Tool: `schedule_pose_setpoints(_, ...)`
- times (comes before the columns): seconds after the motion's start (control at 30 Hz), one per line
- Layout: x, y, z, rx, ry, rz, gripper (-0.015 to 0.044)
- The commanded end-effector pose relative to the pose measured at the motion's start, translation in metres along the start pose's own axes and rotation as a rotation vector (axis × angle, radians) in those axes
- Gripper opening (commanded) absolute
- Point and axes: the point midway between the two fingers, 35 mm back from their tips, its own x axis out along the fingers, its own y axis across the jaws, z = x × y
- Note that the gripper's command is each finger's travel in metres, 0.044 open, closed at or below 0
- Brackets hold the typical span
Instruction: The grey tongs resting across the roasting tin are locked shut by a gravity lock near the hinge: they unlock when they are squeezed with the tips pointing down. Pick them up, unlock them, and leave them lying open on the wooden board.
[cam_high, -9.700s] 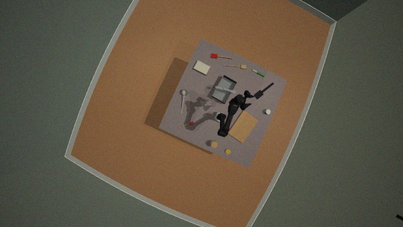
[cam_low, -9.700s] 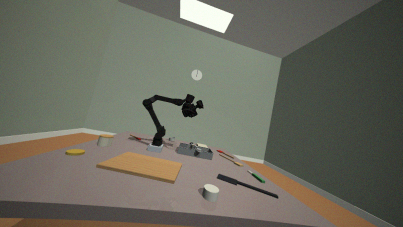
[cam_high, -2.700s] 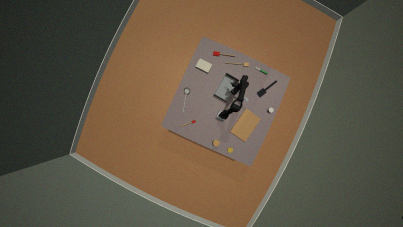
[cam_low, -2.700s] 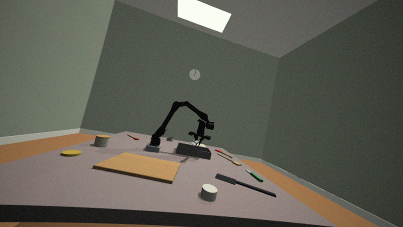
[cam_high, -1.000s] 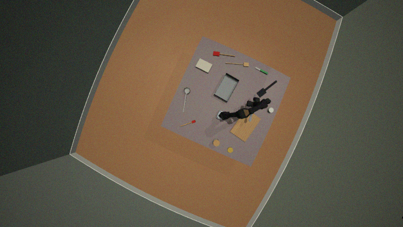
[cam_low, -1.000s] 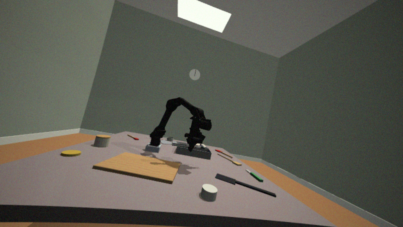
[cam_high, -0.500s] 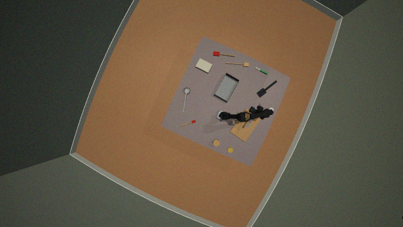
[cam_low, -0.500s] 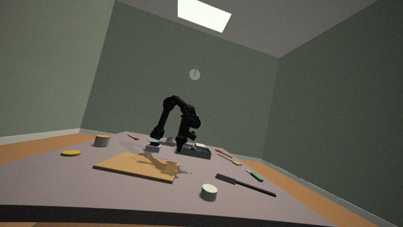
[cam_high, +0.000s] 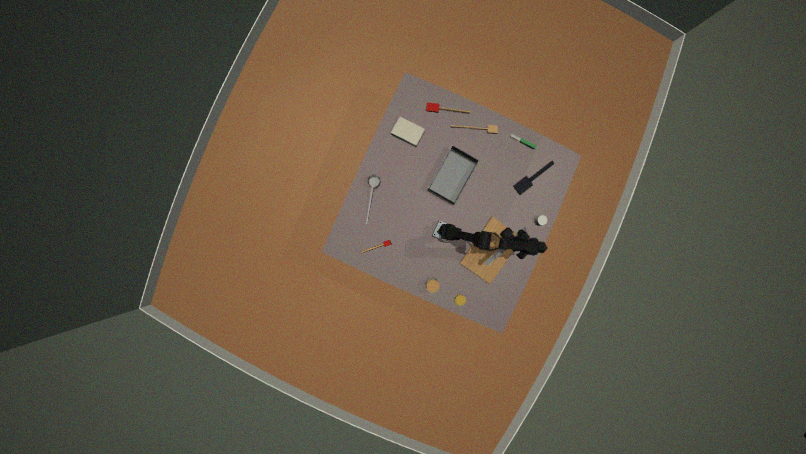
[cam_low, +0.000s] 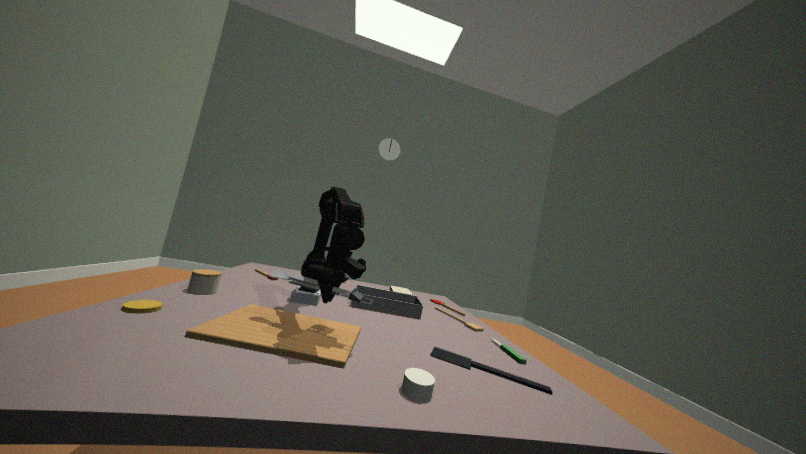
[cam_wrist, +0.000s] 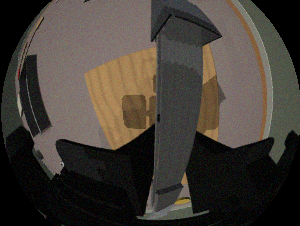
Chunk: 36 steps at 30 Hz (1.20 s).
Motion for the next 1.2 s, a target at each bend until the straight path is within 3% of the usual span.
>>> schedule_pose_setpoints(0.0,-0.002,-0.015,-0.014,0.078,-0.006,-0.004,-0.0150)
schedule_pose_setpoints(0.3,-0.003,-0.046,-0.057,0.256,-0.002,-0.009,-0.0150)
schedule_pose_setpoints(0.6,-0.005,-0.049,-0.061,0.278,-0.037,-0.005,-0.0150)
schedule_pose_setpoints(1.17,-0.056,-0.051,-0.074,0.318,-0.635,-0.039,-0.0150)
